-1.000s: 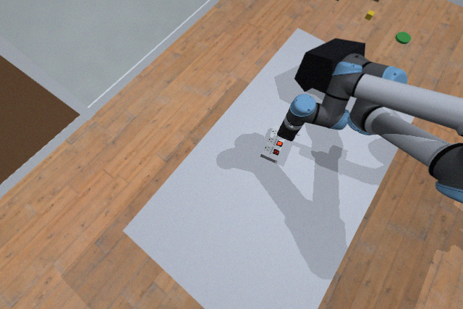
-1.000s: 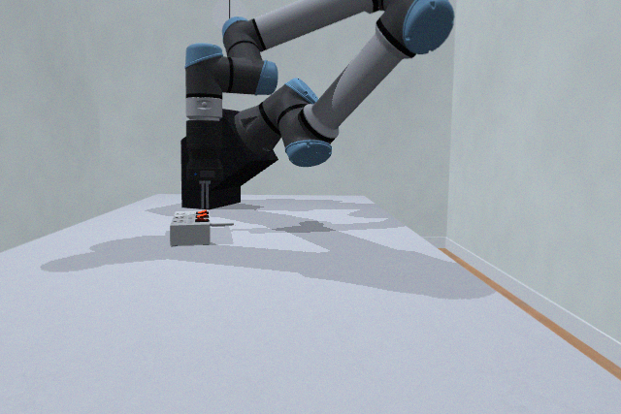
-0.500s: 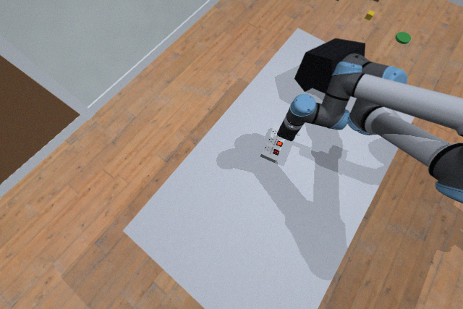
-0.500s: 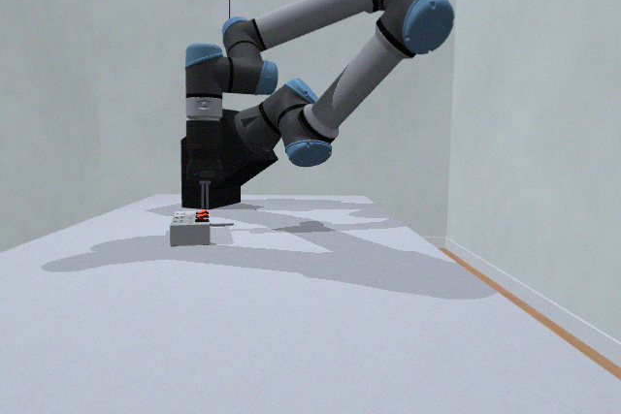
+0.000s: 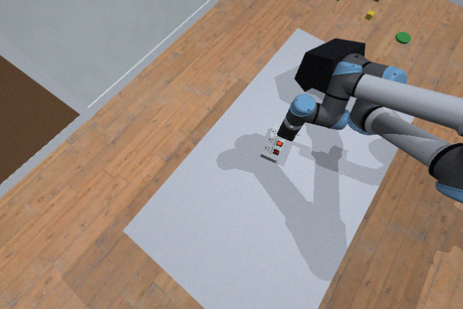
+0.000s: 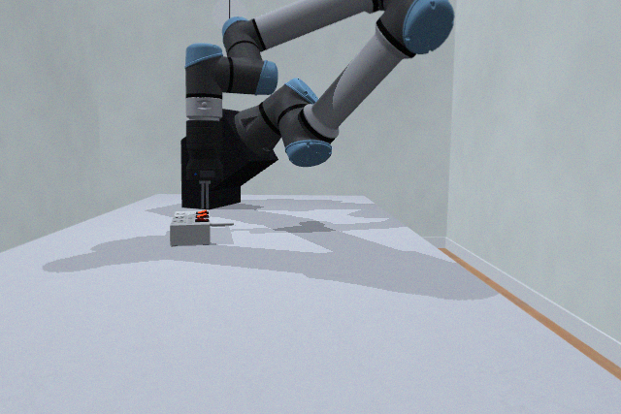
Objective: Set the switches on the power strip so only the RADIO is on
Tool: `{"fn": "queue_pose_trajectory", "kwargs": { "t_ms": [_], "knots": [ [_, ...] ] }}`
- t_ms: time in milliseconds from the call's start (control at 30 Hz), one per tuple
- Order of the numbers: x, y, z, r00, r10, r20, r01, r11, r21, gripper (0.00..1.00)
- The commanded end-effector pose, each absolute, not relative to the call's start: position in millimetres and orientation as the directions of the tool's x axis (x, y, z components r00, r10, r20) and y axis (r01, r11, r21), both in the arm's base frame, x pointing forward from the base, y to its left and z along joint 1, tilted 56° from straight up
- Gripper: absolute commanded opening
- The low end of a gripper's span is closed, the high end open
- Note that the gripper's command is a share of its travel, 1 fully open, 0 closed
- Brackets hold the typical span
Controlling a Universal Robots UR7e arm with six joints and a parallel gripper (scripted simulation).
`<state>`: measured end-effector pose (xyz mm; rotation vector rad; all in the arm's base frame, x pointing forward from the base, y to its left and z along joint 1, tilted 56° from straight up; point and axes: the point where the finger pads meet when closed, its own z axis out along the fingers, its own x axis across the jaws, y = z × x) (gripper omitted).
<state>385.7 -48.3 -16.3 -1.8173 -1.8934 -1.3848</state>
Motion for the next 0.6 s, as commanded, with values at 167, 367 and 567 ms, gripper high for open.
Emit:
{"fn": "queue_pose_trajectory", "kwargs": {
  "t_ms": [167,367,567],
  "knots": [
    [384.9,-47.5,-16.7,-0.24,0.694,0.679,0.857,-0.178,0.484,0.0],
    [385.1,-46.7,-17.1,-0.24,0.694,0.679,0.857,-0.178,0.484,0.0],
    [385.7,-44.1,-18.4,-0.24,0.692,0.681,0.858,-0.178,0.482,0.0]
  ]
}}
